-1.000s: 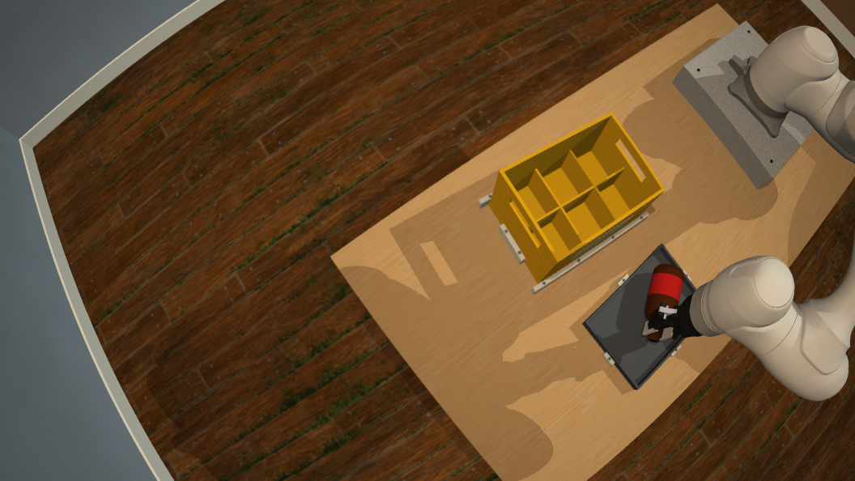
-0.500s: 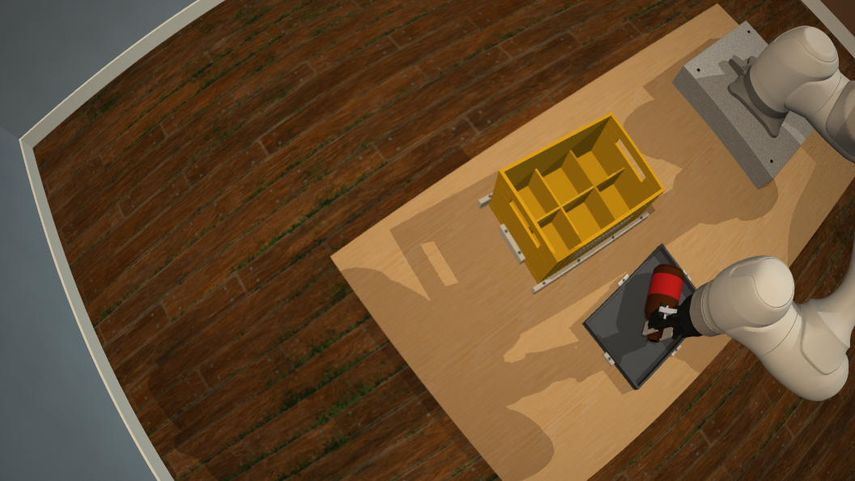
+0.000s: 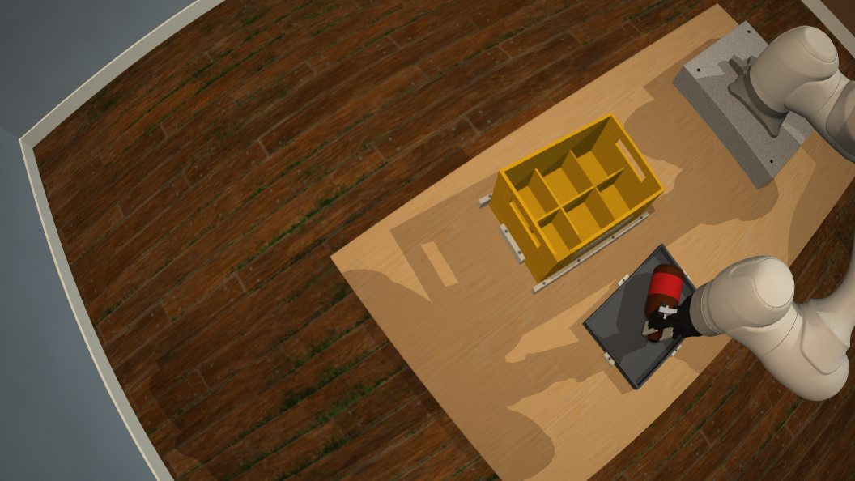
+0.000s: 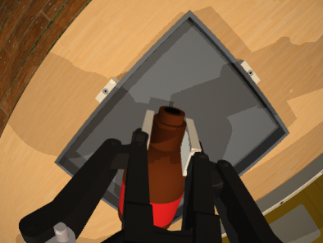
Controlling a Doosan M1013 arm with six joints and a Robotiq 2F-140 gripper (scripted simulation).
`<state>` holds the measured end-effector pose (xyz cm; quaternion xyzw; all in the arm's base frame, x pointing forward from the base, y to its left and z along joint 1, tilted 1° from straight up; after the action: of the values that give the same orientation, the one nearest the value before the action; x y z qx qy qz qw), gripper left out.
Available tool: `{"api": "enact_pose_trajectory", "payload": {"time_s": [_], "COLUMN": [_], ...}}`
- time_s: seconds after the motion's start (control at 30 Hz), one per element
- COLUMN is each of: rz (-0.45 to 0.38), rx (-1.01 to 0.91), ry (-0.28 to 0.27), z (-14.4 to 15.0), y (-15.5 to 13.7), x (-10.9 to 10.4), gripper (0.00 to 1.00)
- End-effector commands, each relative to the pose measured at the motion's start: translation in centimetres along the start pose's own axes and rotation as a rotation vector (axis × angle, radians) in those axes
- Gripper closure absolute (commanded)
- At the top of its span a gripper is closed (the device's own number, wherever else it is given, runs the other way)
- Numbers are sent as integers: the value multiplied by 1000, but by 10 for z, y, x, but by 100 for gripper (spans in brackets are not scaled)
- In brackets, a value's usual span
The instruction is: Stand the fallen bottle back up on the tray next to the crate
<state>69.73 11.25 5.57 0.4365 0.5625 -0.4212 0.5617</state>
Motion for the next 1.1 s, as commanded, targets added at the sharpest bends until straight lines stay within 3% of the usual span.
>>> {"api": "enact_pose_trajectory", "payload": {"time_s": [0.0,1.07], "rz": [-3,-3], "rx": [3,3], "ry": [3,3], "z": [-5,-5], "y": [-2,-2], "x": [1,-22], "gripper": [90,90]}}
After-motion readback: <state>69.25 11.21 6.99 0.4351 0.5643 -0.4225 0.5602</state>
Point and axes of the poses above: the point where the finger pads meet when closed, its own x axis out along the fingers, its own z axis across the jaws, y = z × x, the point moved 7 cm from there along -x, back along the fingers, and after that the axes turned 11 degrees about x, right-handed, at the moved point
